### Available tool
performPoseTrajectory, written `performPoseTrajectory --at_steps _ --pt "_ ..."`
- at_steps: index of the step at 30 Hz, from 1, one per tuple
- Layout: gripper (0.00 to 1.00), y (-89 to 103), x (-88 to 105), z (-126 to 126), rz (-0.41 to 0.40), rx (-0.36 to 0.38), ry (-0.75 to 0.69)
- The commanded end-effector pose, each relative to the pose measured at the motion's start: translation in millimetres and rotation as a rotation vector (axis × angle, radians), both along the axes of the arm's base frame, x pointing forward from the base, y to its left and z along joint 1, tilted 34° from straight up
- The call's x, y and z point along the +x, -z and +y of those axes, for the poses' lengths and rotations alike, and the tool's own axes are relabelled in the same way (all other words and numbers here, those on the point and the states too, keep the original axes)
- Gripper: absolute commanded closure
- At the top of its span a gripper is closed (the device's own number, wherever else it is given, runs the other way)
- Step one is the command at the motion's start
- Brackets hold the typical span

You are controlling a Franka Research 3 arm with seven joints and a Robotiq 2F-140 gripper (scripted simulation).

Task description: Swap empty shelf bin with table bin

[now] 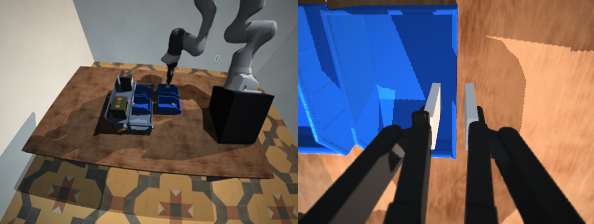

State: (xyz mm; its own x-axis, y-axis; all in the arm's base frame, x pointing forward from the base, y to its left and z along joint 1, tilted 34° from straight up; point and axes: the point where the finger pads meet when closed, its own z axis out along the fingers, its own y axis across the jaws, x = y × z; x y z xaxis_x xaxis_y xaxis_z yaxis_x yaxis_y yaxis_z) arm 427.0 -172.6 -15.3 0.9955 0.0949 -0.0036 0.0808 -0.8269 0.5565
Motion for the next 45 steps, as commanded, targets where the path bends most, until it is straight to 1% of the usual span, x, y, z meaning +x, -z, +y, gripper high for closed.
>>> performPoseTrajectory --at_steps 1,10,23,25,40,45 --pt "0.85 -2.7 -2.8 0.0 0.004 -0.004 0.007" --pt "0.85 -10.0 -3.2 4.8 0.004 -0.004 0.007" --pt "0.85 -28.1 -4.1 17.0 0.004 -0.004 0.007" --pt "0.85 -28.1 -4.1 17.0 0.004 -0.004 0.007" --pt "0.85 -50.6 -5.3 32.2 0.004 -0.004 0.007" --pt "0.85 -54.7 -5.5 34.9 0.004 -0.004 0.007"
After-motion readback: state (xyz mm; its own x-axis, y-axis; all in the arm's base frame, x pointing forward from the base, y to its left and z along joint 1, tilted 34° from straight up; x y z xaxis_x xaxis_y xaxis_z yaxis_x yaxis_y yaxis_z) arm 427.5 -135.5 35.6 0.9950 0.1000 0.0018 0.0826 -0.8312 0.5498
